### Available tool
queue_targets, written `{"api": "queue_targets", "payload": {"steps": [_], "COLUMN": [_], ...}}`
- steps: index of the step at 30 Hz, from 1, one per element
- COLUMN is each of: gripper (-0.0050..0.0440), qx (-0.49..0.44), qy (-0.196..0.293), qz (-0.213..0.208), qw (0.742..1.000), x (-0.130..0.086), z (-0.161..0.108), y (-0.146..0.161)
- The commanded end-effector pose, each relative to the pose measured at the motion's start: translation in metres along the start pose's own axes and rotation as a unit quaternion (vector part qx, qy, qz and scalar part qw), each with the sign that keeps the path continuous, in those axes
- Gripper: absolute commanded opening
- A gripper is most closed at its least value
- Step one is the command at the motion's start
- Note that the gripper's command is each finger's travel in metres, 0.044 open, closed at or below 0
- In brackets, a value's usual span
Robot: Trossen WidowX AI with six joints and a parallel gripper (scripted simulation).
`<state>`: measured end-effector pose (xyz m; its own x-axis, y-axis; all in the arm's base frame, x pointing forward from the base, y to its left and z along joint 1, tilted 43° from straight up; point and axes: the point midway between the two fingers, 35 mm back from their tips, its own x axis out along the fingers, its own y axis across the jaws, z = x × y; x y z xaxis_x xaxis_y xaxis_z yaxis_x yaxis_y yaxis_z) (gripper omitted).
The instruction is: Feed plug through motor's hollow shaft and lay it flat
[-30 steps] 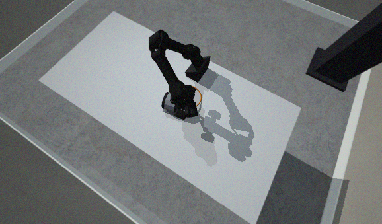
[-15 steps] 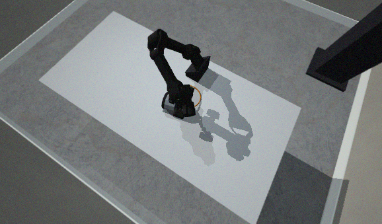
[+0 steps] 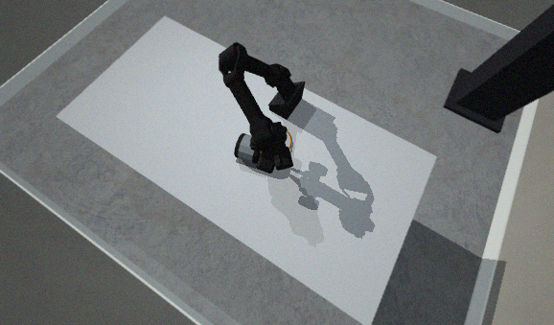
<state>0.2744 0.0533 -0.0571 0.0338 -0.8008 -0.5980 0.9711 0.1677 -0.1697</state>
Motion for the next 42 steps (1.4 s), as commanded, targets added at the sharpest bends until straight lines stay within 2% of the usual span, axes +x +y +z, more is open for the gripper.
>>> {"api": "queue_targets", "payload": {"steps": [1,4,16,31,42], "gripper": [0.0100,0.0100,0.0100,0.0000,0.0000], "qx": [0.001,0.003,0.003,0.004,0.003], "qy": [0.001,0.001,0.001,0.003,0.001], "qz": [-0.001,-0.002,-0.002,-0.004,-0.003], "qw": [1.000,1.000,1.000,1.000,1.000], "x": [0.002,0.011,0.018,0.017,0.018], "z": [0.002,0.009,0.012,0.011,0.018], "y": [0.000,0.000,-0.001,0.000,0.000]}}
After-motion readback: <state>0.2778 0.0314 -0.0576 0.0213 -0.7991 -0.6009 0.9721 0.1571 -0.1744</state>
